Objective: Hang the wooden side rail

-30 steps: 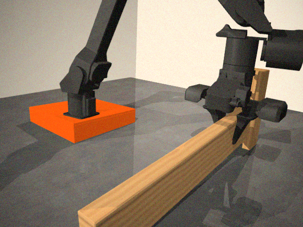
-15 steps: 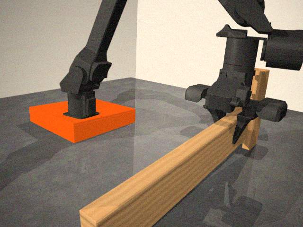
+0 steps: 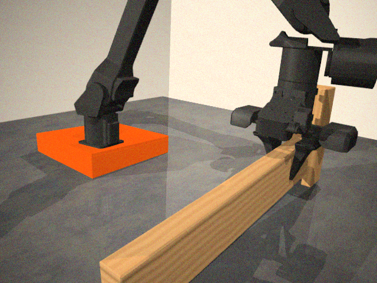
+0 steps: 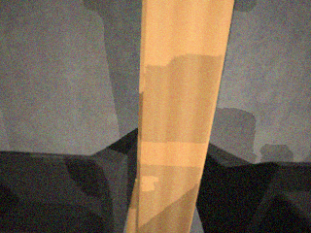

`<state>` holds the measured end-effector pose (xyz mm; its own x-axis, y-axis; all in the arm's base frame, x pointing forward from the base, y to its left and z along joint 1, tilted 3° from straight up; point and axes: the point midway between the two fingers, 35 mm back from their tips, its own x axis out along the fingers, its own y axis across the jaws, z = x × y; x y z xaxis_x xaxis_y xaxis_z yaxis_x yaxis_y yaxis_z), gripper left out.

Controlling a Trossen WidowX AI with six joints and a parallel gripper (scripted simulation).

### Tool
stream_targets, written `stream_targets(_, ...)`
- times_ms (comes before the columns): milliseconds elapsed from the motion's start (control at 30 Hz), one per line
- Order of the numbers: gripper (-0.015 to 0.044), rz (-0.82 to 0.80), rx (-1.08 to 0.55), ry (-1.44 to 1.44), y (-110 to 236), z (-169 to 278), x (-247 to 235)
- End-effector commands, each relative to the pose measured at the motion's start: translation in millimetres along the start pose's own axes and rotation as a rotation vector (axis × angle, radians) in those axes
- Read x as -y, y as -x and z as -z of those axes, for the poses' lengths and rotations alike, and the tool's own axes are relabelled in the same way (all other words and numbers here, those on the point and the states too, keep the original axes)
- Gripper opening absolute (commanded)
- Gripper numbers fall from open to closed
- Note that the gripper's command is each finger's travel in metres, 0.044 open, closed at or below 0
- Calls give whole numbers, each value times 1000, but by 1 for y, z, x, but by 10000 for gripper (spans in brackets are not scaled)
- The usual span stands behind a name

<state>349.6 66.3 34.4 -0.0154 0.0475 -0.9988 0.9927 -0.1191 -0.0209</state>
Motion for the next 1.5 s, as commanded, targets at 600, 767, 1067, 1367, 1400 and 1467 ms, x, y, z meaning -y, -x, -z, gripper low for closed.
stream_targets(600, 0, -11, -6, -2, 4, 4, -2)
stream_targets(767, 0, -11, -6, -2, 3, 4, -2)
stream_targets(1067, 0, -11, -6, -2, 1, 4, -2)
stream_targets(1367, 0, -11, -6, -2, 0, 4, -2)
stream_targets(1400, 0, -11, -6, -2, 0, 4, -2)
stream_targets(1467, 0, -11, -6, -2, -1, 4, -2)
